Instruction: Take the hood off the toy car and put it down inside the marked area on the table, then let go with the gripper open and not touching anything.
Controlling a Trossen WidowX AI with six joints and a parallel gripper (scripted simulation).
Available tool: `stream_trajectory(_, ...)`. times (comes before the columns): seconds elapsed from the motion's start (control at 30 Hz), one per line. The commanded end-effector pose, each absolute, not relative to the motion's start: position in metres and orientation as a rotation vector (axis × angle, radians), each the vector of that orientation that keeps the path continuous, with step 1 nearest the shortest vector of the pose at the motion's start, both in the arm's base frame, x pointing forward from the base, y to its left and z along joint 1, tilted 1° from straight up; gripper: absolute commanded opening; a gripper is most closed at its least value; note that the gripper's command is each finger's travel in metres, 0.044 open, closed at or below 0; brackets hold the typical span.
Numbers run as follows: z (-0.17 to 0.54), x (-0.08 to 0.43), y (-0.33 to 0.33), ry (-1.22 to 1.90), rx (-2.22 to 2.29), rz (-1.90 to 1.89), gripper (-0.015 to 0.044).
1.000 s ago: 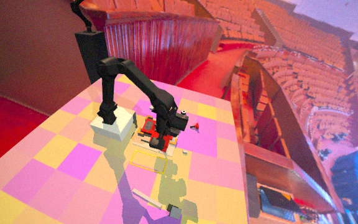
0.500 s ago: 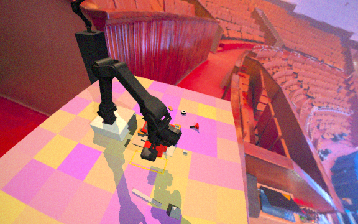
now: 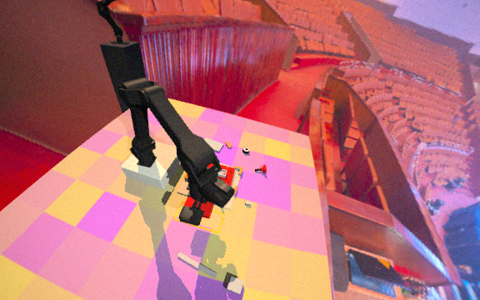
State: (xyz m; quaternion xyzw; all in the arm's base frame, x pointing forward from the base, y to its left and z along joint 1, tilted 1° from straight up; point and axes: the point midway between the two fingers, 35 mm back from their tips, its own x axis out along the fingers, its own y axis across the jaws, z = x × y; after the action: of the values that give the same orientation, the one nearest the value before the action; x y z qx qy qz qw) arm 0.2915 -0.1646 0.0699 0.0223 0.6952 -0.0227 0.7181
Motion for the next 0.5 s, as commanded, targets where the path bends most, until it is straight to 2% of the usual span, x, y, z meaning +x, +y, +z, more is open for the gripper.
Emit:
stream_trajectory(0.0,0.0667,0.2907,-0.1654,1.54,0.046,-0.047,0.0)
stream_trajectory(0.47,0.0571,0.2918,-0.1659,1.54,0.046,-0.047,0.0)
